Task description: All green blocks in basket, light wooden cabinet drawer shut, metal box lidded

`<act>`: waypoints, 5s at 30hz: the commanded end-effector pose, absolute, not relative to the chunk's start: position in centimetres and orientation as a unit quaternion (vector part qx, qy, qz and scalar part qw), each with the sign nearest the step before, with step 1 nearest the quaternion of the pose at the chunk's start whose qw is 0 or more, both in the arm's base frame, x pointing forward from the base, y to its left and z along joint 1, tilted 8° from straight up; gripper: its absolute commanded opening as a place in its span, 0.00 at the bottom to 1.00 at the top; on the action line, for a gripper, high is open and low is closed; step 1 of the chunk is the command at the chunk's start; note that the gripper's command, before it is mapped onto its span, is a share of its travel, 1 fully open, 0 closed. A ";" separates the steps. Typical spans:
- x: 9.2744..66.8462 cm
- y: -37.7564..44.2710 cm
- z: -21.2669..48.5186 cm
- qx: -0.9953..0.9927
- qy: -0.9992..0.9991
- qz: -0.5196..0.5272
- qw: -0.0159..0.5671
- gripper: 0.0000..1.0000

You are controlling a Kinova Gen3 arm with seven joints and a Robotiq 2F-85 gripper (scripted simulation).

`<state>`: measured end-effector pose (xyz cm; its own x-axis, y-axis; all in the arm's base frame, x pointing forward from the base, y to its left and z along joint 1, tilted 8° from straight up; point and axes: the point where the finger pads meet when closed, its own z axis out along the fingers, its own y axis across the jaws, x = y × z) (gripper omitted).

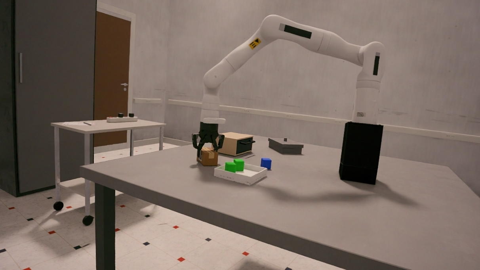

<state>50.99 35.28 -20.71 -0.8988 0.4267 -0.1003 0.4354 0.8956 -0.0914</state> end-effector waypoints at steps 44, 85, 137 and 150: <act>50.6 36.4 -12.2 0.221 0.973 -0.055 0.040 0.67; 50.2 37.2 -5.2 0.216 0.974 -0.054 0.039 0.67; 43.4 26.0 -4.0 -0.218 0.974 -0.065 0.015 0.67; 42.1 24.7 -4.0 -0.262 0.962 -0.068 0.008 0.67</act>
